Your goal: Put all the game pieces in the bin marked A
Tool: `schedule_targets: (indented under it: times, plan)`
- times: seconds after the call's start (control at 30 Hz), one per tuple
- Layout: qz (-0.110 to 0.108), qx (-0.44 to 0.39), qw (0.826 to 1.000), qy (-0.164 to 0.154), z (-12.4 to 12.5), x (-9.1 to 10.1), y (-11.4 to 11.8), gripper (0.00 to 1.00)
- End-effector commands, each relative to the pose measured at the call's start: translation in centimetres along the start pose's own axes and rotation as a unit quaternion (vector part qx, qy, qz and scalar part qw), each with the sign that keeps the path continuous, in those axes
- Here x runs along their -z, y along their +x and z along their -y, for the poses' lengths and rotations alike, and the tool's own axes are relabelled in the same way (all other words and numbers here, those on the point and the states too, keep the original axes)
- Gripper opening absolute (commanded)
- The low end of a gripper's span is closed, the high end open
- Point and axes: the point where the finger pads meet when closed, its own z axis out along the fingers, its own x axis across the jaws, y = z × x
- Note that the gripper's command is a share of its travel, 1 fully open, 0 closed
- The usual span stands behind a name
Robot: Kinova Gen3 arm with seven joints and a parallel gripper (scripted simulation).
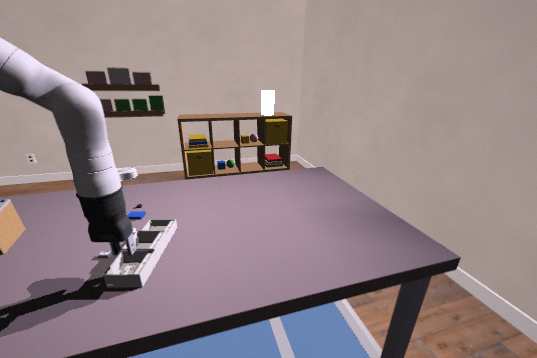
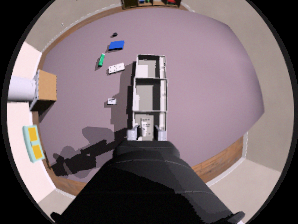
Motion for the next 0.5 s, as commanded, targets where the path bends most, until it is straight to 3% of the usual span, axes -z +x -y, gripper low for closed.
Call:
schedule_targets:
  times: [0.0, 0.03, 0.07, 0.23, 0.47]
  plan:
    - [-0.001, 0.0, 1.0, -0.001, -0.1, 0.1, 0.1, 0.65]
    - [-0.001, 0.0, 1.0, -0.001, -0.1, 0.1, 0.1, 0.65]
    - [-0.001, -0.025, 1.0, 0.0, 0.7, 0.1, -0.3, 0.79]
    - [-0.001, -0.15, 0.989, 0.0, 4.3, 0.1, -2.4, 0.79]
    - [0.01, -0.25, 0.968, 0.012, 9.4, 0.1, -5.3, 0.79]
